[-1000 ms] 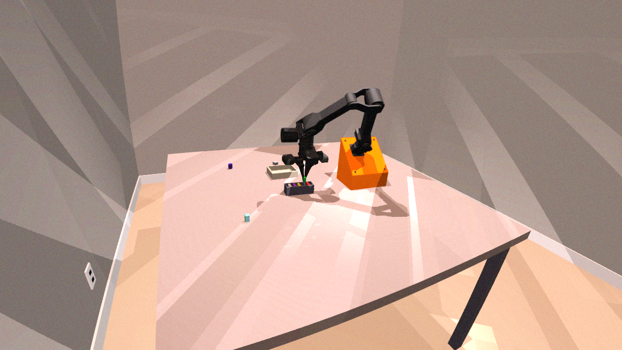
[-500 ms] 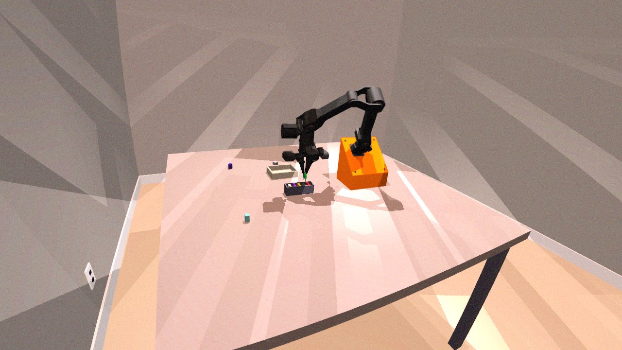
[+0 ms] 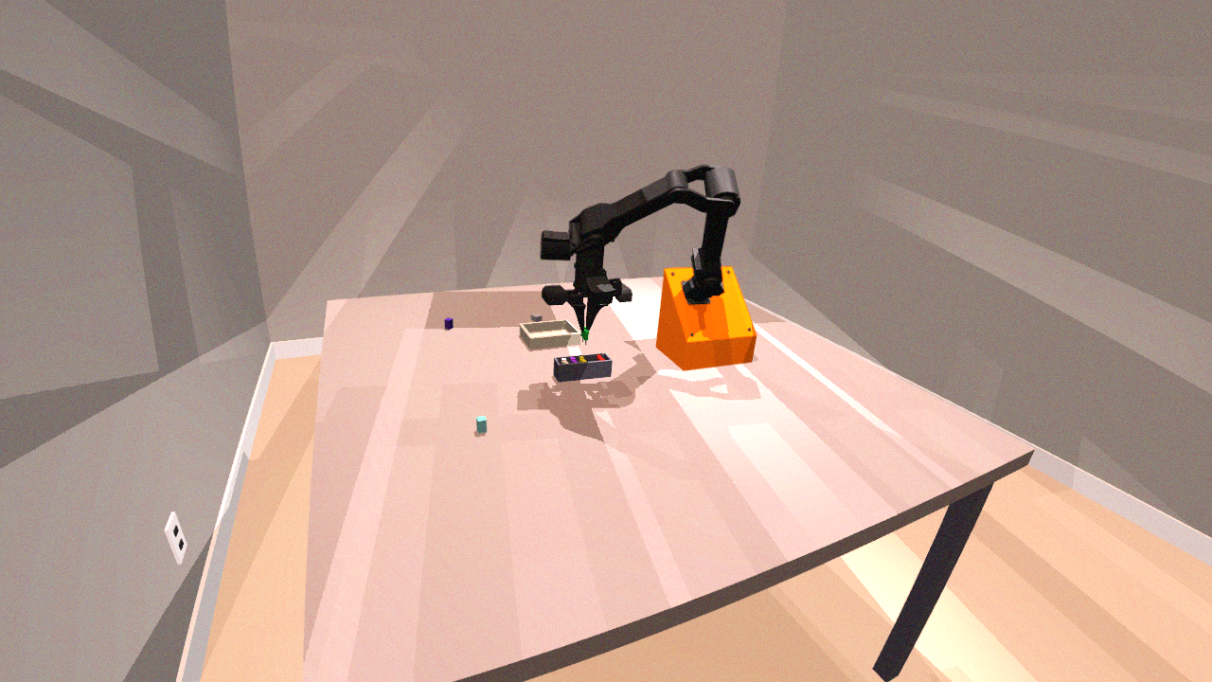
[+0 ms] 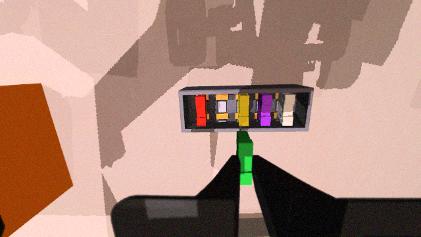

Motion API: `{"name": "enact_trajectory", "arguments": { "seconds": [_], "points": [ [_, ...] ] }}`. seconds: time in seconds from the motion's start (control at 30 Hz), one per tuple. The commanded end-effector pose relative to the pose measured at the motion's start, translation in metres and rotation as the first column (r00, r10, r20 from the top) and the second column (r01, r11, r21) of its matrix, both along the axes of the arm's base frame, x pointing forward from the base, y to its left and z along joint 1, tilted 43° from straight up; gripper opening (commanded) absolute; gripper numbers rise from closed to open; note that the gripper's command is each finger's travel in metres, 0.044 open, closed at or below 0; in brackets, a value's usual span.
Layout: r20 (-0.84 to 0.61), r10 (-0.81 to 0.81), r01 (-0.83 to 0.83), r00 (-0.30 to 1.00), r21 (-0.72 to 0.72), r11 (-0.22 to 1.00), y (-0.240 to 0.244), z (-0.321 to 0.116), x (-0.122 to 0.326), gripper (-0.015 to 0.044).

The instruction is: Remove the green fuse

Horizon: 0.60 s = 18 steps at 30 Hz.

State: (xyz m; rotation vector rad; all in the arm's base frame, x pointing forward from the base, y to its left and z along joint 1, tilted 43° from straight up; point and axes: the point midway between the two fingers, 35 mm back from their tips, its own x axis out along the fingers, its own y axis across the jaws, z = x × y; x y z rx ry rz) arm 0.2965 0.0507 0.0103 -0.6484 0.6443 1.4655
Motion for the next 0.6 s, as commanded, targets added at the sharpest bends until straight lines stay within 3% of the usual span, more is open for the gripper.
{"name": "enact_trajectory", "arguments": {
  "seconds": [0.0, 0.57],
  "points": [
    [-0.004, -0.001, 0.001, 1.0, -0.009, 1.0, -0.015, -0.012, 0.008, 0.0],
    [-0.004, -0.002, 0.002, 1.0, -0.019, 1.0, -0.082, -0.069, 0.031, 0.0]
  ]
}}
